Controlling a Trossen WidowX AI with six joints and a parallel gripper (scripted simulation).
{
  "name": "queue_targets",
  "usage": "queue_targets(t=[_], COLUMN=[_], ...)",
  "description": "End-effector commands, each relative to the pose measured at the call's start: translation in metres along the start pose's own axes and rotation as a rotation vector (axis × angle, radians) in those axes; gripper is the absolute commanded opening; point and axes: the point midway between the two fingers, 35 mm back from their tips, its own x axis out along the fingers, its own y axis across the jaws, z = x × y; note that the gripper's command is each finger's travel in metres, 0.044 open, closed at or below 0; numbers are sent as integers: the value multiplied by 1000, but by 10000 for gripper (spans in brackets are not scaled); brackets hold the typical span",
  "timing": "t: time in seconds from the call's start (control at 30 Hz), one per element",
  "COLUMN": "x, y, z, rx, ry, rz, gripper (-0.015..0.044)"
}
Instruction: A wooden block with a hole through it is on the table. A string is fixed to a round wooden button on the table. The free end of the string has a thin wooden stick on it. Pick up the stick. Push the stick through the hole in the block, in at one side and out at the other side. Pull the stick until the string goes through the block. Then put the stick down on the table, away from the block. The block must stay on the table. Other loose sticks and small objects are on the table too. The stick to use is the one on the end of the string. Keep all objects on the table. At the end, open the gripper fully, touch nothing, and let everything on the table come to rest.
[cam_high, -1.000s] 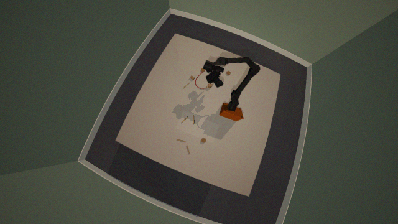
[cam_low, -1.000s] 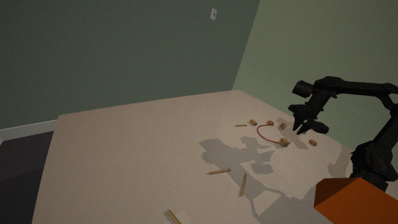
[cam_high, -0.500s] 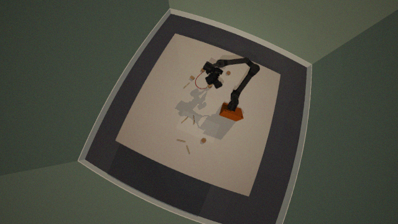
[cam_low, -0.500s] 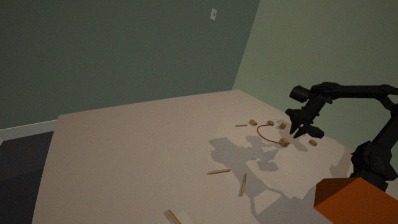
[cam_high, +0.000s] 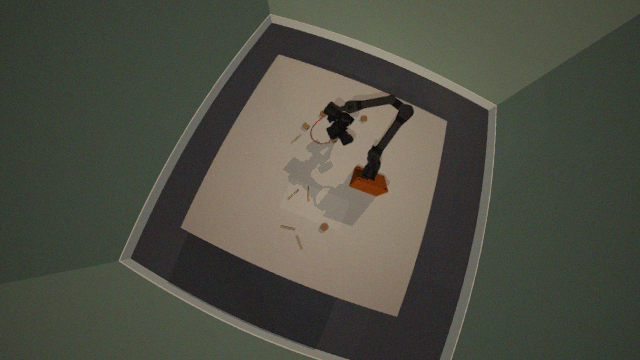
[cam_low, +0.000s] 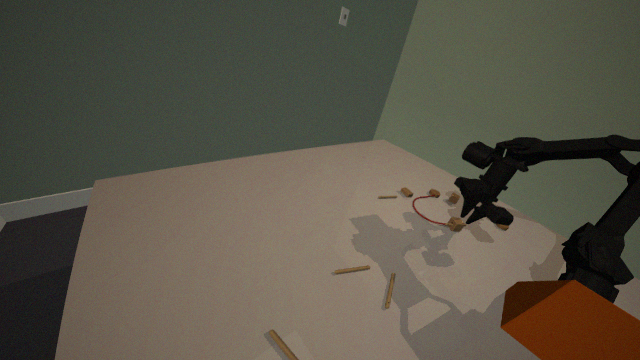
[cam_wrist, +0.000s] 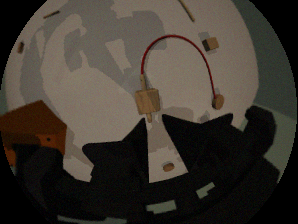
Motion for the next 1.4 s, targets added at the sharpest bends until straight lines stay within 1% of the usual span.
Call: queue_targets(t=[0.0,0.3,1.37], x=[9,22,22], y=[4,5,5], z=[0,-3,-3], rx=[-11,-11,-11], ry=[2,6,6], rz=[9,5,5], gripper=[122,122,122])
